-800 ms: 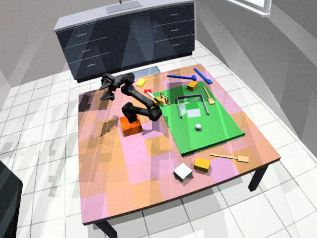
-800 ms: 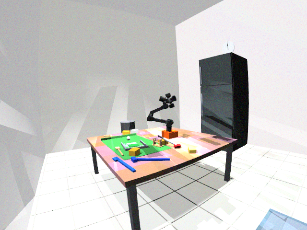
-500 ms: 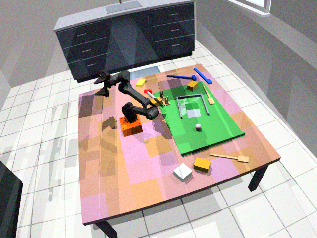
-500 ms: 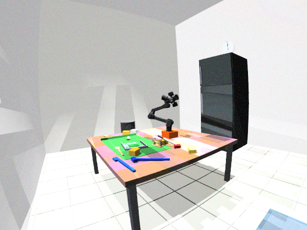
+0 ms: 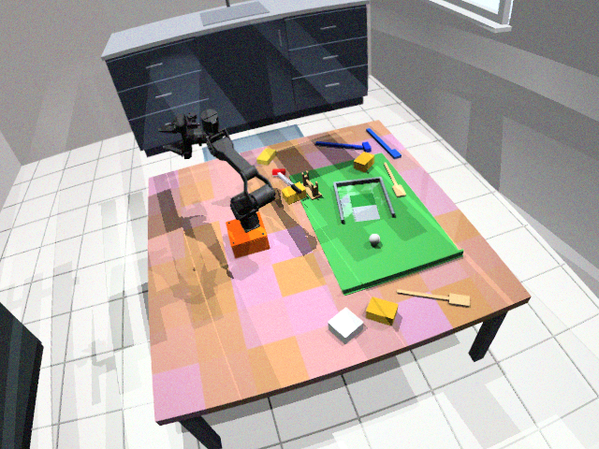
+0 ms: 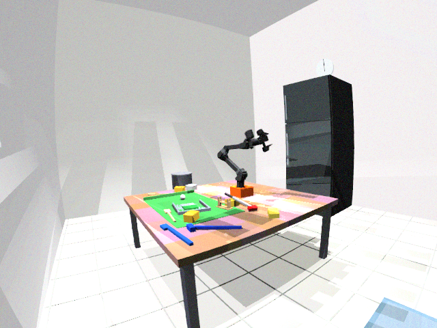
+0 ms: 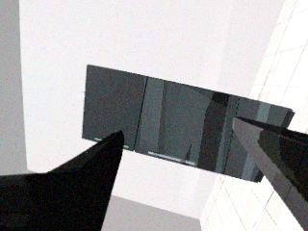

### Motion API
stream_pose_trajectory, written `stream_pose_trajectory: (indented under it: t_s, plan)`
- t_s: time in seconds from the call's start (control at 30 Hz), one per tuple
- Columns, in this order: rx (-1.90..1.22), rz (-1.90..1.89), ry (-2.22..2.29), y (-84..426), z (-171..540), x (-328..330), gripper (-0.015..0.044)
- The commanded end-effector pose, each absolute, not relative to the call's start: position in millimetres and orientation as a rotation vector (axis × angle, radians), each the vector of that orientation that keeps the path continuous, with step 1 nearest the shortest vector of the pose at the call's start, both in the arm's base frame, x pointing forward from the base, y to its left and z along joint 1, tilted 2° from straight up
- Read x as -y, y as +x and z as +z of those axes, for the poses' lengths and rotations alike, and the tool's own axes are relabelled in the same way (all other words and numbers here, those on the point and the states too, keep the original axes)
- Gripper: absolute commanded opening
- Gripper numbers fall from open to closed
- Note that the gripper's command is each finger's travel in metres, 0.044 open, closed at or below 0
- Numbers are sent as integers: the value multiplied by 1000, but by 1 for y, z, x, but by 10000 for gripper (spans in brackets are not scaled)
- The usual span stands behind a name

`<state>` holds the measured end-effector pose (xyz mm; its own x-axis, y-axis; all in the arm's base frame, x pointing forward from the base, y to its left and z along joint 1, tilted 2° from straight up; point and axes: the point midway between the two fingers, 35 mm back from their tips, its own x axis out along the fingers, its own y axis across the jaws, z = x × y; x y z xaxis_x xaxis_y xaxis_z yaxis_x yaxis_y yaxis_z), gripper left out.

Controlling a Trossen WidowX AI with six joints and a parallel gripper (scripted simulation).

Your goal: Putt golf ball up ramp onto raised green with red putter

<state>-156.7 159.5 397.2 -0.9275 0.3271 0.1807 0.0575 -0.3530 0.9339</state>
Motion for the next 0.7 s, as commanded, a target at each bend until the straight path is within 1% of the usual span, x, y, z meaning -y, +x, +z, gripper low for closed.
stream_pose_trajectory:
  t_s: [0.0,0.17,0.37,0.5,0.67]
  plan:
    - [-1509,2259,550,-139,384,-214,440]
    - [-1268,2046,502,-96,353,-282,440]
    - [-1051,1784,311,-25,301,-341,440]
    - [-959,1619,125,28,259,-362,440]
    - [-918,1433,-121,98,206,-364,440]
